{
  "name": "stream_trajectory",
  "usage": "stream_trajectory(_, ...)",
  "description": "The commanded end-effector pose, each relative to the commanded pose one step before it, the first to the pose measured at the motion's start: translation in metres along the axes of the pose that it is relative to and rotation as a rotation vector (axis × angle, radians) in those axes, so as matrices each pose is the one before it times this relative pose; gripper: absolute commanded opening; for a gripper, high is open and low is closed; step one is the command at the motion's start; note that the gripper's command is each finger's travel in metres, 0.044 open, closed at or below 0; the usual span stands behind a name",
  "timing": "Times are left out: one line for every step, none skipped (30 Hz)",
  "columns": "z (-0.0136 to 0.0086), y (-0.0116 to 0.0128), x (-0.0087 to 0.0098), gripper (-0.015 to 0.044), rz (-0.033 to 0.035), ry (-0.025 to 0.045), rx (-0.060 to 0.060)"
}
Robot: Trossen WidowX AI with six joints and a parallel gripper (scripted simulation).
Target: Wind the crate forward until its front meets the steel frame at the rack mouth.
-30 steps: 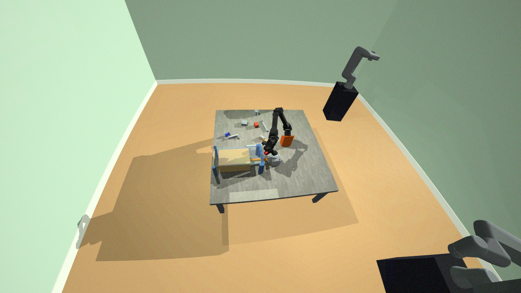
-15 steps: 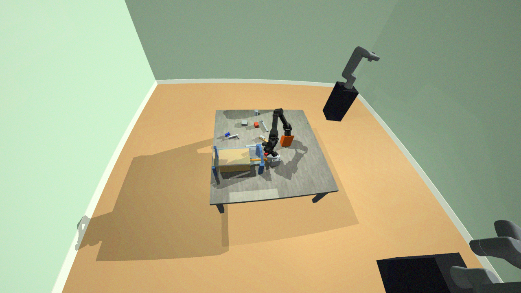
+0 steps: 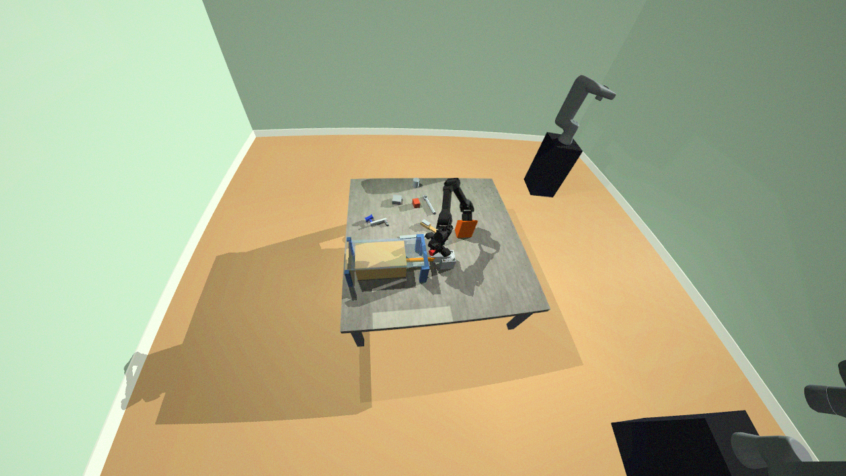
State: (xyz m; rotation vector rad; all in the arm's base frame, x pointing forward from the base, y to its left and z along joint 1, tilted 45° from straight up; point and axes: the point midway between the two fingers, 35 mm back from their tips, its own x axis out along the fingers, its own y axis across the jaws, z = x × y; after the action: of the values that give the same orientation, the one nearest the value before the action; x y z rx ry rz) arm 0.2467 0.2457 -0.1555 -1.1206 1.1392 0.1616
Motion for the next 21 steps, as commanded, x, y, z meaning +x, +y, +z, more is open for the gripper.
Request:
stream_trajectory(0.0072,0.0183,0.00333,0.0,0.0363,-0.01154,0.008)
stream_trajectory(0.00044,0.00126,0.00017,0.0,0.00009,-0.00006,0.0)
stream_trajectory(0.00028,0.00081,0.00011,0.0,0.00005,-0.00004,0.0)
stream_trajectory(0.00041,0.00127,0.00016,0.0,0.00009,-0.00006,0.0)
stream_trajectory(0.00026,0.00082,0.0001,0.0,0.00005,-0.00004,0.0)
stream_trajectory(0.00038,0.00128,0.00015,0.0,0.00009,-0.00006,0.0)
stream_trajectory(0.00024,0.00083,0.00009,0.0,0.00006,-0.00004,0.0)
stream_trajectory(0.00036,0.00129,0.00013,0.0,0.00009,-0.00006,0.0)
stream_trajectory(0.00023,0.00083,0.00009,0.0,0.00006,-0.00004,0.0)
stream_trajectory(0.00033,0.00129,0.00012,0.0,0.00009,-0.00006,0.0)
stream_trajectory(0.00021,0.00084,0.00008,0.0,0.00006,-0.00004,0.0)
stream_trajectory(0.00031,0.0013,0.00011,0.0,0.00009,-0.00005,0.0)
stream_trajectory(0.0002,0.00085,0.00007,0.0,0.00006,-0.00003,0.0)
stream_trajectory(0.00028,0.00131,0.0001,0.0,0.0001,-0.00005,0.0)
stream_trajectory(0.00018,0.00085,0.00006,0.0,0.00006,-0.00003,0.0)
stream_trajectory(0.00025,0.00131,0.00008,0.0,0.0001,-0.00005,0.0)
stream_trajectory(0.00016,0.00086,0.00006,0.0,0.00006,-0.00003,0.0)
stream_trajectory(0.00023,0.00132,0.00007,0.0,0.0001,-0.00005,0.0)
stream_trajectory(0.00015,0.00086,0.00005,0.0,0.00006,-0.00003,0.0)
stream_trajectory(0.0002,0.00132,0.00006,0.0,0.0001,-0.00005,0.0)
stream_trajectory(0.00013,0.00087,0.00004,0.0,0.00006,-0.00003,0.0)
